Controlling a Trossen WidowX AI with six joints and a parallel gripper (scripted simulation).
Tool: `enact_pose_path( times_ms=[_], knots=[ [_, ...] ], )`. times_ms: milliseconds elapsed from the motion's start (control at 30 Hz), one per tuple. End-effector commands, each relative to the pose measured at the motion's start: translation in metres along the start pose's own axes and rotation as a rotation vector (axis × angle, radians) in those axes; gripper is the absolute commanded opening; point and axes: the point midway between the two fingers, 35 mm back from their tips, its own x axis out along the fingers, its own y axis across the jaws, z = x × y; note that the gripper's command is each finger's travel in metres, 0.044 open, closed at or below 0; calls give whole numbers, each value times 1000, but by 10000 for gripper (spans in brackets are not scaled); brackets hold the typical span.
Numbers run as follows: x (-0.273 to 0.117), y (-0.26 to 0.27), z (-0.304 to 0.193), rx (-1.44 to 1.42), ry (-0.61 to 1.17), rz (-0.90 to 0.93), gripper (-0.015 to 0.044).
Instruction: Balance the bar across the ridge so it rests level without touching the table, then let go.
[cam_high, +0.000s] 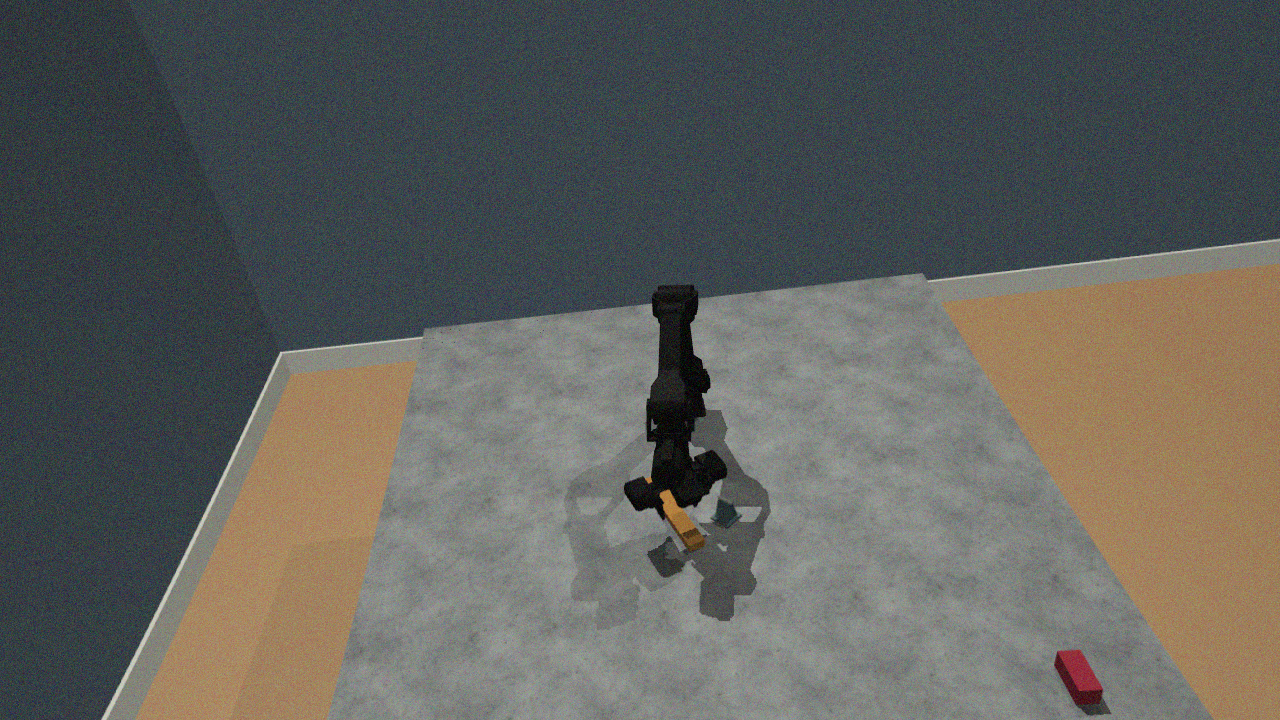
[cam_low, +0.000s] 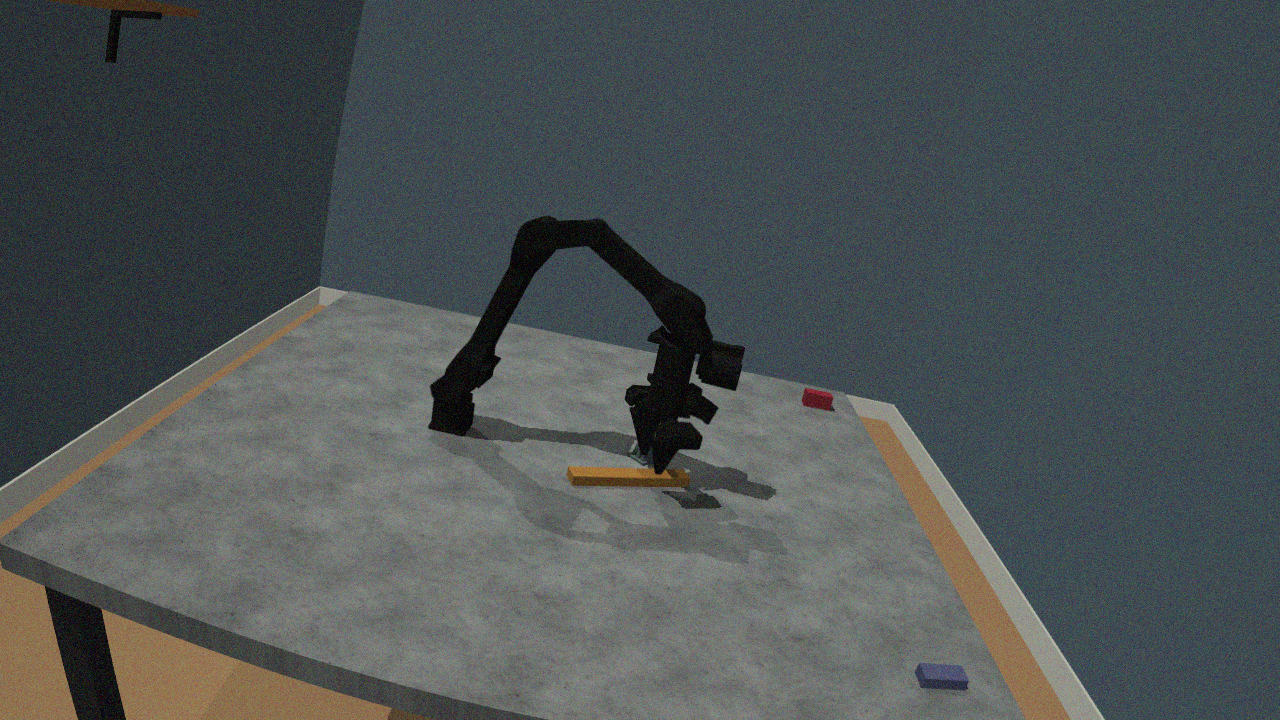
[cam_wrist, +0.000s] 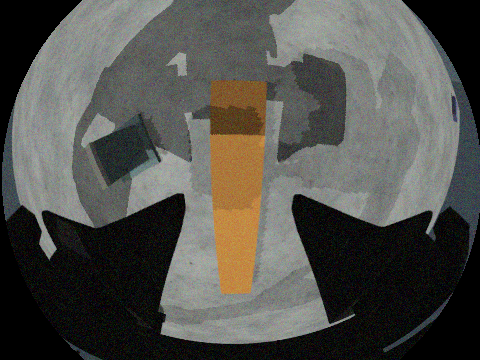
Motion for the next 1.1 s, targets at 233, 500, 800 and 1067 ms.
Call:
enact_pose_path(
  times_ms=[233,500,800,1067],
  knots=[
    [17,1,0,-5,1,5,315],
    [28,1,0,-5,1,5,315],
    [28,1,0,-5,1,5,315],
    [27,1,-1,0,3,2,263]
  ],
)
